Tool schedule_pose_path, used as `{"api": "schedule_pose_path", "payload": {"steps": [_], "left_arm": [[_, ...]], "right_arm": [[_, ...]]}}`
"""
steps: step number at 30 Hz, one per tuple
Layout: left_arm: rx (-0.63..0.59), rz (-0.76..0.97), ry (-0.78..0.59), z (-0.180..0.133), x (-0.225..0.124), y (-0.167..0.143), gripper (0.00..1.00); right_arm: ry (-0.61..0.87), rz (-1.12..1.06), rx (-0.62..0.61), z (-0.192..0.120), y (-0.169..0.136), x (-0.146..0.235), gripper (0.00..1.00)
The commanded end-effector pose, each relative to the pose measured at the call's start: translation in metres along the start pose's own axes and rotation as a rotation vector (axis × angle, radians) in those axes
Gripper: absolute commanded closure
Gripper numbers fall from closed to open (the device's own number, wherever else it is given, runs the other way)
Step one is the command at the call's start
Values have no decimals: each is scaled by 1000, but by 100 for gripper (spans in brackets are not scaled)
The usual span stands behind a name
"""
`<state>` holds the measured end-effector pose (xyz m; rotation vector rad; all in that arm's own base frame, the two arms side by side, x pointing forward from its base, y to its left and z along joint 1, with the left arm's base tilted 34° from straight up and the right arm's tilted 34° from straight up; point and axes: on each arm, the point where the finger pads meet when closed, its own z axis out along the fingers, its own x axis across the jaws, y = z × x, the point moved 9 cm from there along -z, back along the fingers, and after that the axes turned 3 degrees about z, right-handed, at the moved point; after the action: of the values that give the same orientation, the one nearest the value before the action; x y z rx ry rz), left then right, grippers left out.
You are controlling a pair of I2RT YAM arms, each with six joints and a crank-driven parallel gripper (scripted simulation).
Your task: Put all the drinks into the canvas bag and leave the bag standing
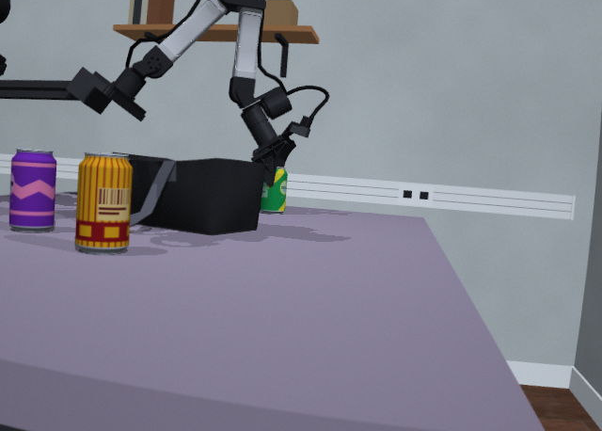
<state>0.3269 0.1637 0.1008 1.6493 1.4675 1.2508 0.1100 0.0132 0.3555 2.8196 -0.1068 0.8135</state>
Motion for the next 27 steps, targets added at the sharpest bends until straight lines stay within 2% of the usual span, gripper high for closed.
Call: {"api": "schedule_pose_path", "payload": {"steps": [1,27], "left_arm": [[-32,3,16,-4,5,10,24],[-30,4,21,-4,5,10,27]], "right_arm": [[36,-2,-6,-5,1,0,0],[36,-2,-6,-5,1,0,0]]}}
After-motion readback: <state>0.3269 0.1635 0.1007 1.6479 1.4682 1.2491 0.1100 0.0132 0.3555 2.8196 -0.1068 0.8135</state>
